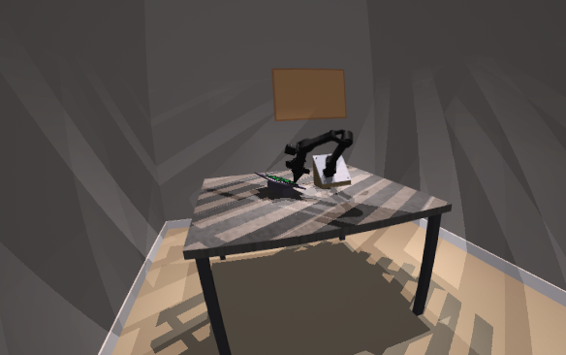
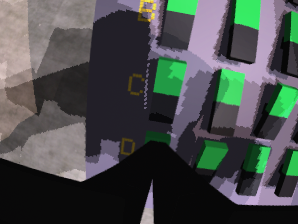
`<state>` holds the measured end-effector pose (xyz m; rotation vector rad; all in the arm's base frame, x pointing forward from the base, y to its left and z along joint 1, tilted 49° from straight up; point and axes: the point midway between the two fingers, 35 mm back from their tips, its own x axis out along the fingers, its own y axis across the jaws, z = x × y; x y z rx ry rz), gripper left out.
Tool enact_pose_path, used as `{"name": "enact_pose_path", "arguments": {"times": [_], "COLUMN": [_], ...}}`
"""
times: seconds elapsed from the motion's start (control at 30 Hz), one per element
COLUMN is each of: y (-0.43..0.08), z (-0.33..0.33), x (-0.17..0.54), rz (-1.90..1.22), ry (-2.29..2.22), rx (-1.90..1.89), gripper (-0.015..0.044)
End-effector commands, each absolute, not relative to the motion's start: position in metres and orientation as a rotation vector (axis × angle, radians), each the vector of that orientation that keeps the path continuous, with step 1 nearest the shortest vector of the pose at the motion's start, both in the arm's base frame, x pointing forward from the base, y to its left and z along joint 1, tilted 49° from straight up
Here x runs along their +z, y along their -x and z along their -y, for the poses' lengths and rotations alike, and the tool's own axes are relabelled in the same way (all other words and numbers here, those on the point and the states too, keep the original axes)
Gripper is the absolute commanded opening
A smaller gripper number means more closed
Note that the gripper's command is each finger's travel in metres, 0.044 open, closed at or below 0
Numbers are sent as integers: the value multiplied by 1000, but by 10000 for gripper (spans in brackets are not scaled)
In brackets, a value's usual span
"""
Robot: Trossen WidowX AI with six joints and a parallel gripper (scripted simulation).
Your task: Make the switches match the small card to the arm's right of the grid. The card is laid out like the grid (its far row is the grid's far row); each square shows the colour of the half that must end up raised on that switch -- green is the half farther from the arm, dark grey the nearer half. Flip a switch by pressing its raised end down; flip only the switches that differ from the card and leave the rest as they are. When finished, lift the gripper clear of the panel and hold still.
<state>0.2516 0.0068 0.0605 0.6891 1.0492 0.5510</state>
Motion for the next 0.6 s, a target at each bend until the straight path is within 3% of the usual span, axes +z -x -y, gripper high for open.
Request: {"name": "enact_pose_path", "arguments": {"times": [0.0, 0.57], "y": [-252, -253], "z": [-7, -9], "x": [60, 59], "rz": [-1049, -1049], "ry": [-692, -693], "rx": [551, 551], "gripper": [0, 0]}}
